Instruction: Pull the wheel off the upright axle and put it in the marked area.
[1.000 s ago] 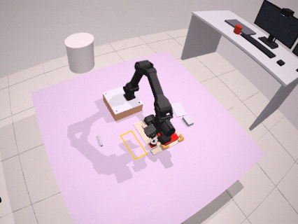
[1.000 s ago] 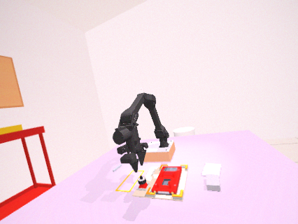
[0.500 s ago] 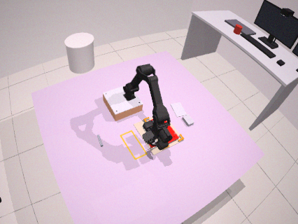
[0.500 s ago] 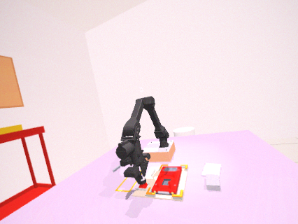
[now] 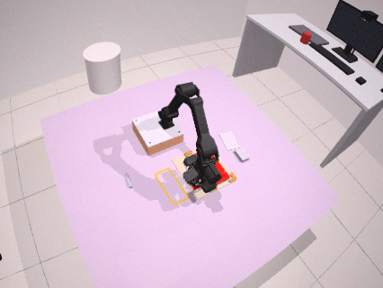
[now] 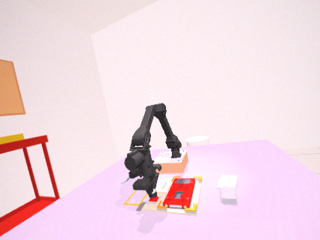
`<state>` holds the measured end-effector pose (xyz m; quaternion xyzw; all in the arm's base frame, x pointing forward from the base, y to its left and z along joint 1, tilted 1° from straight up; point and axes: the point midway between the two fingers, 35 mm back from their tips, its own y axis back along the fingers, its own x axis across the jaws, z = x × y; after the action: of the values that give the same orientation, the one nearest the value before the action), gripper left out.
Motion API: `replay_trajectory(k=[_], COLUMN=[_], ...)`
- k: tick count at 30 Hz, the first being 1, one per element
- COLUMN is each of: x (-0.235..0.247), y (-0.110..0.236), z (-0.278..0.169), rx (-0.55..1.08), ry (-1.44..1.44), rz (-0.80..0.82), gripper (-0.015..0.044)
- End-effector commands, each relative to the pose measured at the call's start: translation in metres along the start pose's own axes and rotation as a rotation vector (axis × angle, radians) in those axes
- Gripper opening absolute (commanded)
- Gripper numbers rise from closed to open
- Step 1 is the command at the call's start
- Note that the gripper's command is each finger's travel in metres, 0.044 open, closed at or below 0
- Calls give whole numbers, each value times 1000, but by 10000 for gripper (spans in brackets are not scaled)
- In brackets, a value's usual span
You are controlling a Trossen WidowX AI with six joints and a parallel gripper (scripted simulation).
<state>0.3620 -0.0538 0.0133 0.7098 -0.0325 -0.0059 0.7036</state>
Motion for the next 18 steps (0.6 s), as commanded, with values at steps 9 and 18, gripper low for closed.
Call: replay_trajectory(k=[9,18], x=[0,0], y=[4,7], z=[0,0], rx=[1,1], ry=[-1,-1], rz=[-1,0], gripper=[0,0])
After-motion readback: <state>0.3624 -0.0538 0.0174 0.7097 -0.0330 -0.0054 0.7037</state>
